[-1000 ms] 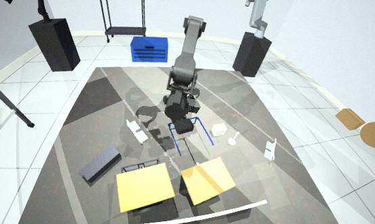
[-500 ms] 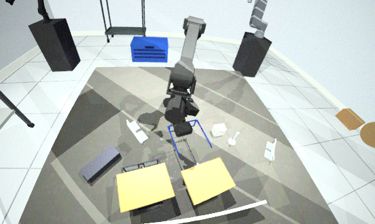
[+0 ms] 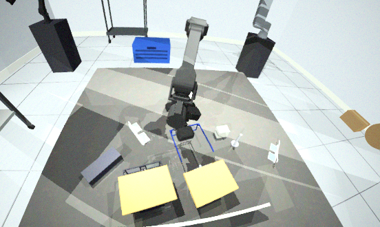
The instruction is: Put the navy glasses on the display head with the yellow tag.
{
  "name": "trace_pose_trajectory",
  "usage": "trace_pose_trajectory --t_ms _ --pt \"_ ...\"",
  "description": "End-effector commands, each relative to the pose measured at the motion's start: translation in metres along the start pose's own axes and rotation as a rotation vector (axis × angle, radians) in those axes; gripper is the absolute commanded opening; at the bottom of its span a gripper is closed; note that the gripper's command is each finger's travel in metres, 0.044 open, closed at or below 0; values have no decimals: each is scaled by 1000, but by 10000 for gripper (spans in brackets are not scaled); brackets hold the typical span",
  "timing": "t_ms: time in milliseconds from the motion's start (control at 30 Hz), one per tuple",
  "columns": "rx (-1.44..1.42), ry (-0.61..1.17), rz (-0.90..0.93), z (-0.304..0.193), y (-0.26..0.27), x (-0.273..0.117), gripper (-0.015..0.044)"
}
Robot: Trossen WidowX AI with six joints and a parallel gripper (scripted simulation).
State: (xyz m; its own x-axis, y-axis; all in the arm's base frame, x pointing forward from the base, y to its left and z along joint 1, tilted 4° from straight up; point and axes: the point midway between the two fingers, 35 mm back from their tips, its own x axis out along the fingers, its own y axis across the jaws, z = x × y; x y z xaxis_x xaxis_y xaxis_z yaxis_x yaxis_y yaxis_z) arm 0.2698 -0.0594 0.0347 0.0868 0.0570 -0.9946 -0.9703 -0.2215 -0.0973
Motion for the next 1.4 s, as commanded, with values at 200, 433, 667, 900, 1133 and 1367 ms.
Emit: trace_pose_trajectory --t_ms 200,433,667,900,1133,1367 --pt "0 -4 0 2 0 12 0" --pt "0 -5 0 3 0 17 0" --pt "0 -1 -1 3 -8 17 0" --pt "0 9 -2 3 -18 18 0" --pt "0 10 -3 3 -28 17 0" --pt "0 9 -4 3 -39 17 0"
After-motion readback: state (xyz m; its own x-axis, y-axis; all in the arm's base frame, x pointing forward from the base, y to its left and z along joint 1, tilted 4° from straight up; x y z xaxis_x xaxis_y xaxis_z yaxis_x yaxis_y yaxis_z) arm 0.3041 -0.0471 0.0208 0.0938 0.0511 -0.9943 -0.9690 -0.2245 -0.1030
